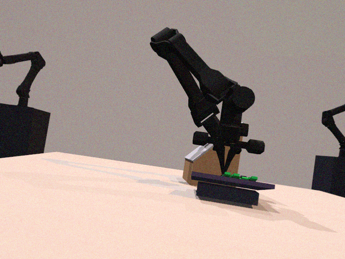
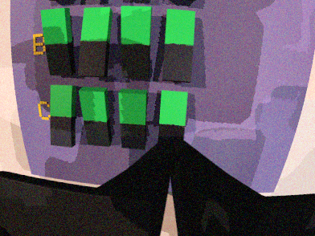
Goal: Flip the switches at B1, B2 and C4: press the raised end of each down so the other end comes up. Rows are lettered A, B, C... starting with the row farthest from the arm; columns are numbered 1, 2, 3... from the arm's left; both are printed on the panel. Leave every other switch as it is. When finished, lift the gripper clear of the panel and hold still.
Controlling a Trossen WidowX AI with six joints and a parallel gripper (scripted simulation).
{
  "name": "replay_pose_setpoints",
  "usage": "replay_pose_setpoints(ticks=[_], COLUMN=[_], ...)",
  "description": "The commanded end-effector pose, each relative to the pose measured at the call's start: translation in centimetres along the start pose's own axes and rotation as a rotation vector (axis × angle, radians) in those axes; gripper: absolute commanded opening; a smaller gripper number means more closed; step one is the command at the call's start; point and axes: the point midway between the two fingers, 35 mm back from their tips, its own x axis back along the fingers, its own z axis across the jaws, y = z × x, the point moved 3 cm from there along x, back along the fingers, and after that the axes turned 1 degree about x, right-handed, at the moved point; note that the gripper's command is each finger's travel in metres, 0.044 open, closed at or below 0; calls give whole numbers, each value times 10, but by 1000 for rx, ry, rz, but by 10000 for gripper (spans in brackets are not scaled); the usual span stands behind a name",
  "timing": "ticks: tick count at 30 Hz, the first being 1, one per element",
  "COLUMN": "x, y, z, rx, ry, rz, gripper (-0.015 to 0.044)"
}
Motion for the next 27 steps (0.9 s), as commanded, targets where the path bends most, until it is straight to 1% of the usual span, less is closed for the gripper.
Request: replay_pose_setpoints(ticks=[1,27], x=[-1,-4], y=[0,0], z=[0,0], rx=[5,5], ry=[2,2], rz=[0,0], gripper=[0,0])
